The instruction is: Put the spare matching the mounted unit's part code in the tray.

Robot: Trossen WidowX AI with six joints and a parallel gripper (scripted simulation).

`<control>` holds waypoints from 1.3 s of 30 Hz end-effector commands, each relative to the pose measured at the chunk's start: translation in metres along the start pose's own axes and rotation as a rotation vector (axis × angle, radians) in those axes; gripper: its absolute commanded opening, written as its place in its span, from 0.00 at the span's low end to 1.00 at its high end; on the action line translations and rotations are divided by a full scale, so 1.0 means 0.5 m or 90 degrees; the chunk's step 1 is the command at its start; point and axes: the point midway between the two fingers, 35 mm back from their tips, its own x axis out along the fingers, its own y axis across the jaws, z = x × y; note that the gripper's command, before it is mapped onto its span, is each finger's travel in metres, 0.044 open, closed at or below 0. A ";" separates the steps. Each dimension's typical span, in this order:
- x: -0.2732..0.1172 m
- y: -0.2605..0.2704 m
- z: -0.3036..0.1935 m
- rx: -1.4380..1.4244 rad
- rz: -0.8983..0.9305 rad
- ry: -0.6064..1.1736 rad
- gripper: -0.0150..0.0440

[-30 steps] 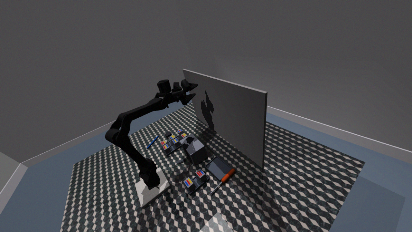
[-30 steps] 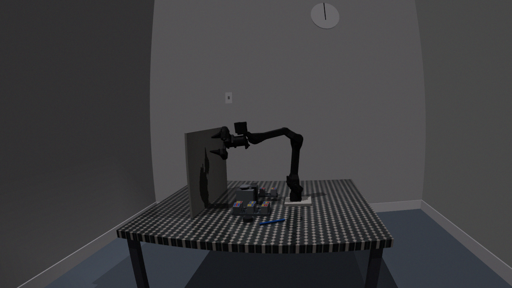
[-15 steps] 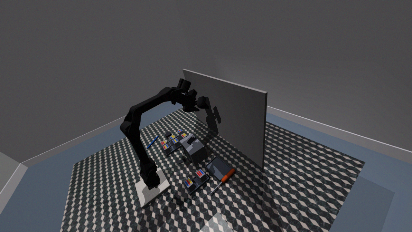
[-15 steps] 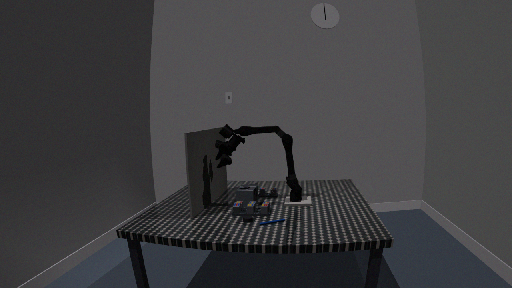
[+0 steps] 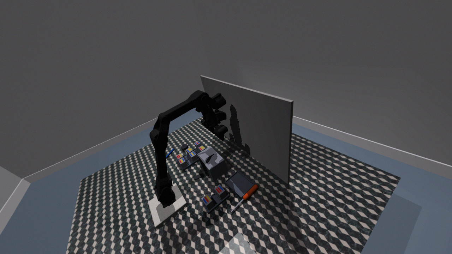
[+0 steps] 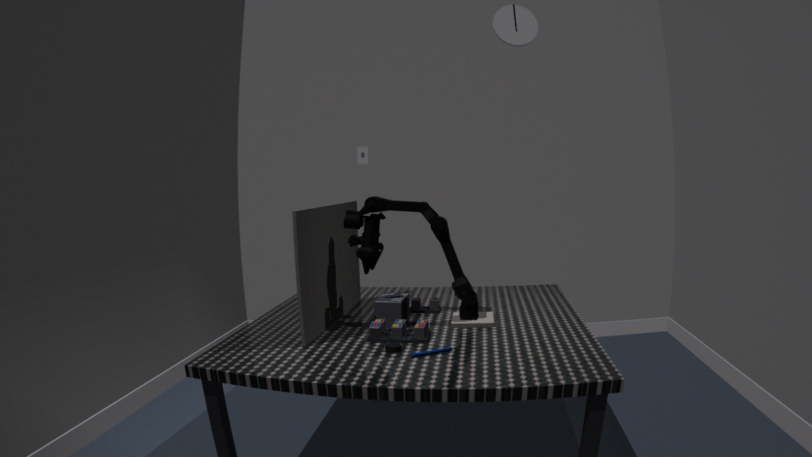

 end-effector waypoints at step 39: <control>0.075 -0.359 -0.440 0.960 -0.062 0.055 1.00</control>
